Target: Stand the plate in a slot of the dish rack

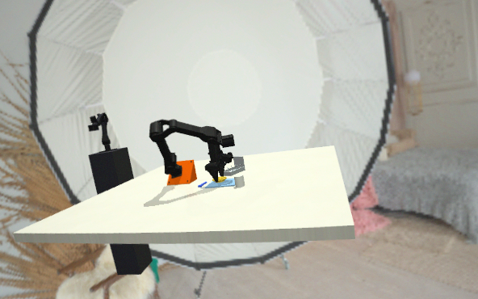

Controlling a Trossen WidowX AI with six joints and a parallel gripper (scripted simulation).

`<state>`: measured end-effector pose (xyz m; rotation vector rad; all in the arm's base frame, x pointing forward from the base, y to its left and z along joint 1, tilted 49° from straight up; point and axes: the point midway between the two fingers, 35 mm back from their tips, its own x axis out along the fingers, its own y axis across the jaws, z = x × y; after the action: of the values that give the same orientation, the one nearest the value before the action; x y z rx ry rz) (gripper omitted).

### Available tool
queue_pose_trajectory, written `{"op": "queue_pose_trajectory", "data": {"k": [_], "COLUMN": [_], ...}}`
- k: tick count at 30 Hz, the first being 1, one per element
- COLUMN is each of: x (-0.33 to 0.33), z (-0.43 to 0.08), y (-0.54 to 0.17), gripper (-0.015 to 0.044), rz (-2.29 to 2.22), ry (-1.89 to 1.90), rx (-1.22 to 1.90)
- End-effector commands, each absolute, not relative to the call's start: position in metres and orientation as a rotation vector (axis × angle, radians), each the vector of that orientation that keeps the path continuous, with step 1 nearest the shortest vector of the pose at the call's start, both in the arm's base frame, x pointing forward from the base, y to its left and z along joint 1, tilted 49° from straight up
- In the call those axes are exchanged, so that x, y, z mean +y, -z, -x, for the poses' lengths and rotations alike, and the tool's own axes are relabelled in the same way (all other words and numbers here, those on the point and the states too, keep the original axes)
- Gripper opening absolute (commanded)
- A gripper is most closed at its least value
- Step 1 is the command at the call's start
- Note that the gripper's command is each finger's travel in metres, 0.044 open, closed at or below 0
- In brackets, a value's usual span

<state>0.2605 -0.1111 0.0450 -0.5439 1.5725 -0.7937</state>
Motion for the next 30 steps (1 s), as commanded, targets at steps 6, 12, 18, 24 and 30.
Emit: {"op": "queue_pose_trajectory", "data": {"k": [6,12,18,24,30], "x": [-0.116,-0.116,-0.116,-0.113,-0.088], "z": [-0.259,-0.259,-0.259,-0.260,-0.273], "y": [-0.041,-0.041,-0.041,-0.044,-0.063], "gripper": [0.0400,0.0380,0.0340,0.0241,0.0084], "rz": [0.552,0.552,0.552,0.553,0.557], "ry": [0.795,0.795,0.795,0.790,0.756], "rx": [1.574,1.574,1.574,1.572,1.551]}}
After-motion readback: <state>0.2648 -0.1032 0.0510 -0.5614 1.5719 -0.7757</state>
